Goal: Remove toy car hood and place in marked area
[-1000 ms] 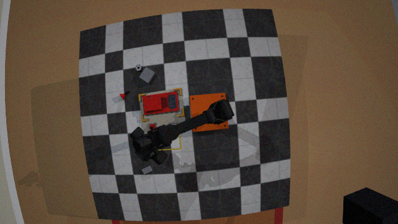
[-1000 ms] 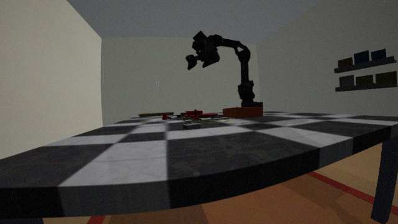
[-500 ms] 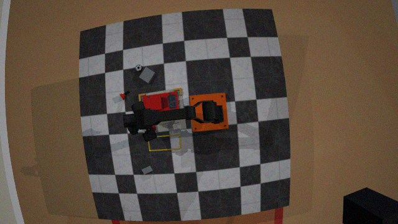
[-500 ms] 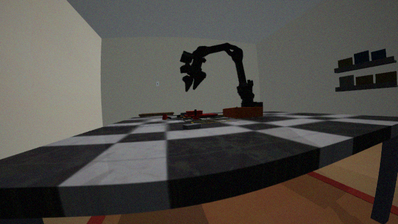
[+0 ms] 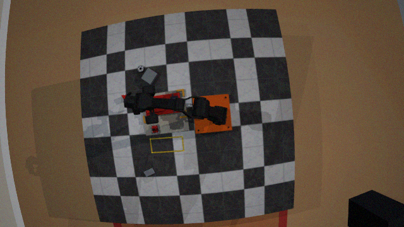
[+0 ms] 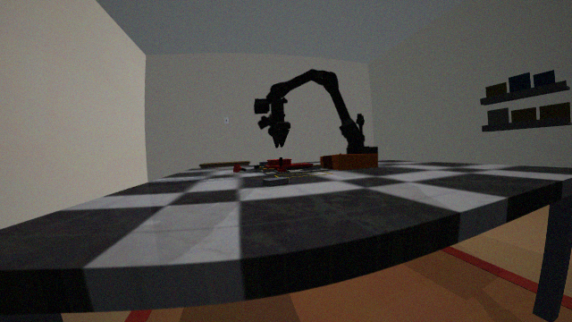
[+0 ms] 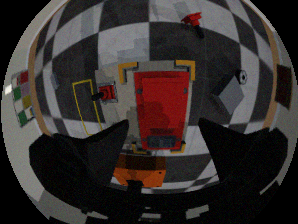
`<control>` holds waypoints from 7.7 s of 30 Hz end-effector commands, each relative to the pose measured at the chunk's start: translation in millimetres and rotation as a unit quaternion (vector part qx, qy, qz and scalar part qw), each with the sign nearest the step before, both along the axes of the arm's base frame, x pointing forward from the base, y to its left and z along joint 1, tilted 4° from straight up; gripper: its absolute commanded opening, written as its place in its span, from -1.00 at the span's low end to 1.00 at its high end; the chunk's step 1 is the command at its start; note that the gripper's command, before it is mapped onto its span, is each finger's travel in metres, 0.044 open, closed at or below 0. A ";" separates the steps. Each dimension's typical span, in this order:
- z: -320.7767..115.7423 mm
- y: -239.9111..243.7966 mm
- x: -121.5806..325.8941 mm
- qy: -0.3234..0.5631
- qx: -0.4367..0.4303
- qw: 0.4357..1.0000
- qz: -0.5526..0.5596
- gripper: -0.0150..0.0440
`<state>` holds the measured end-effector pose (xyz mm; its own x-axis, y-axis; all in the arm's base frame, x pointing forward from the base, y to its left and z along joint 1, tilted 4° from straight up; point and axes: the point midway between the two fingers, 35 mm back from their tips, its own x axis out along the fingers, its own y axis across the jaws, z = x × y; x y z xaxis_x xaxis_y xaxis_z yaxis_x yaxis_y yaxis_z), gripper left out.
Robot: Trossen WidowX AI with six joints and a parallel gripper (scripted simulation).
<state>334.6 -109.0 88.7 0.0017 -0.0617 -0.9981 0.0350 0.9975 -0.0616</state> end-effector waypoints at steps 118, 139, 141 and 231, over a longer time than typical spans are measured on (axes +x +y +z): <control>-63.3 -6.3 2.3 0.002 -0.003 1.000 -0.003 1.00; -68.3 -6.1 2.6 0.001 -0.001 1.000 -0.005 0.58; -68.3 -6.1 2.6 0.001 -0.001 1.000 -0.005 0.53; -6.1 79.4 12.5 0.002 0.005 1.000 -0.004 -0.49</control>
